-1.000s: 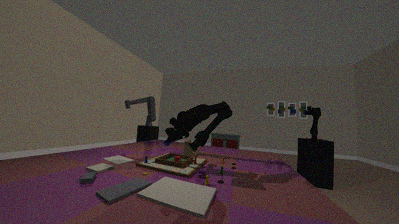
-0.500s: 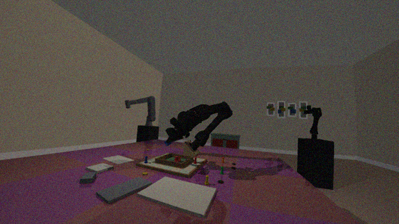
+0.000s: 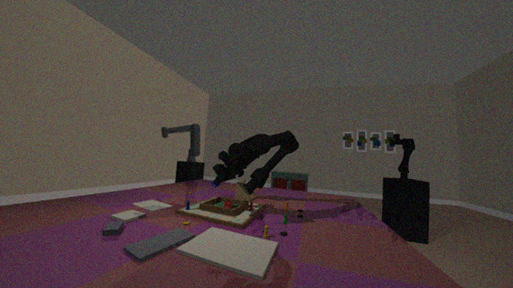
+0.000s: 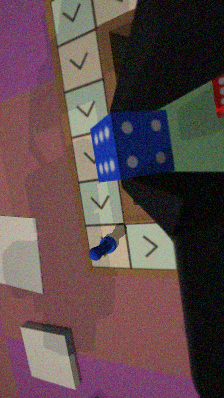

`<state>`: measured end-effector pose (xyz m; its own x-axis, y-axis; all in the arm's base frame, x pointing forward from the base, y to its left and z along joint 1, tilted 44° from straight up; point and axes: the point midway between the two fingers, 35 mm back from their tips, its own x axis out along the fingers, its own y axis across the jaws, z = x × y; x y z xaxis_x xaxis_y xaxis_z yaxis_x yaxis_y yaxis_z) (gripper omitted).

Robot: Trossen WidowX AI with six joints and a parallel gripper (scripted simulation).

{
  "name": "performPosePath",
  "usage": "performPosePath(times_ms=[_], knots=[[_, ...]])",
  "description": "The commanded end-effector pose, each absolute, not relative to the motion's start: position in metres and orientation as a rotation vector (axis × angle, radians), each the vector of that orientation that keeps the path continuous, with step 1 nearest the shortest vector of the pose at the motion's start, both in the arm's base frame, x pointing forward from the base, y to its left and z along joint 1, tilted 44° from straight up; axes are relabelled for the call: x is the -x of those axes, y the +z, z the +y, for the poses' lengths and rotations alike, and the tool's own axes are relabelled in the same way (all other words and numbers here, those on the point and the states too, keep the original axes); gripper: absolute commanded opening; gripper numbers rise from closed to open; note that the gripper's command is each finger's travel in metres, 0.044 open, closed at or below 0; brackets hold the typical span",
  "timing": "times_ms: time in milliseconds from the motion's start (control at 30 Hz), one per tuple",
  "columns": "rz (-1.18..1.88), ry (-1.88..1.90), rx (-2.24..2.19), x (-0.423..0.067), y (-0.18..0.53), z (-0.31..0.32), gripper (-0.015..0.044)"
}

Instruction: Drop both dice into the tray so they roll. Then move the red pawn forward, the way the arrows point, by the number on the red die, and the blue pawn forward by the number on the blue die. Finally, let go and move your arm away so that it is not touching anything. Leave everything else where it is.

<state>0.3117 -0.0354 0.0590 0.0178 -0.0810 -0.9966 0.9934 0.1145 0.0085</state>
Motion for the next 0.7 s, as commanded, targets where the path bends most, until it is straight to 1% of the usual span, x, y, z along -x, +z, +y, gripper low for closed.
performPosePath(times_ms=[0,300,567,667], knots=[[1.181,-1.157,-1.071,-0.313,0.061,-0.036,0.0],[1.191,-1.153,-1.072,-0.312,0.059,-0.035,0.0],[1.191,-1.153,-1.072,-0.312,0.059,-0.035,0.021],[1.184,-1.157,-1.07,-0.312,0.079,-0.054,0.0289]])
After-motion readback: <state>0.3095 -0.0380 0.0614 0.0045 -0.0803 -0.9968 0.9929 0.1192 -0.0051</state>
